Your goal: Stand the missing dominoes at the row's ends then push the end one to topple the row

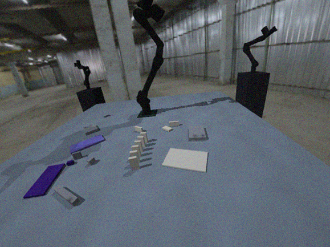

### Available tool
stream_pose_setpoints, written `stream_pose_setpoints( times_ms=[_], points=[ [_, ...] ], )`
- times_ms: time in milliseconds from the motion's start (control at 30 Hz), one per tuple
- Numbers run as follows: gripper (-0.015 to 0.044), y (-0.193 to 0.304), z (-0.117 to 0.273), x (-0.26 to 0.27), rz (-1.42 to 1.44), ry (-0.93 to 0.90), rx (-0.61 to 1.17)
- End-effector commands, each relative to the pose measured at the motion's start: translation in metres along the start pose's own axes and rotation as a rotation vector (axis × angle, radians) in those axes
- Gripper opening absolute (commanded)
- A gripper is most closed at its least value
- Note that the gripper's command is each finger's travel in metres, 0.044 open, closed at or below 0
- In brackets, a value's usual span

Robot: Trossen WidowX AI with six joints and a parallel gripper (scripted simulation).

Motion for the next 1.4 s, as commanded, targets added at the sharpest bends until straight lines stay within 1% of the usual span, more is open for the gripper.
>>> stream_pose_setpoints(
  times_ms=[0, 67, 133, 300, 467, 733, 1000, 1200, 1367],
  points=[
    [0.0374, 0.0, 0.001, 0.001, -0.001, -0.002, 0.003],
    [0.0321, -0.001, 0.006, 0.008, -0.013, -0.017, 0.027],
    [0.0269, -0.001, 0.015, 0.024, -0.133, -0.045, 0.076],
    [0.0137, -0.005, 0.029, 0.061, -0.476, -0.095, 0.179],
    [0.0006, -0.028, 0.044, 0.104, -0.939, -0.147, 0.29],
    [0.0, -0.094, 0.051, 0.154, -1.66, -0.221, 0.431],
    [0.0, -0.177, 0.041, 0.17, -2.308, -0.336, 0.524],
    [0.0, -0.258, 0.026, 0.155, -2.81, -0.539, 0.557],
    [0.0, -0.321, 0.013, 0.12, -3.167, -0.813, 0.561]
  ],
)
Point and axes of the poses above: the point midway between the two fingers, 35 mm back from their tips, its own z axis back along the fingers, its own x axis across the jaws, y = z × x, the point moved 5 cm from there along z, back along the fingers, and after that the axes turned 8 degrees about z, right-handed, at the moved point
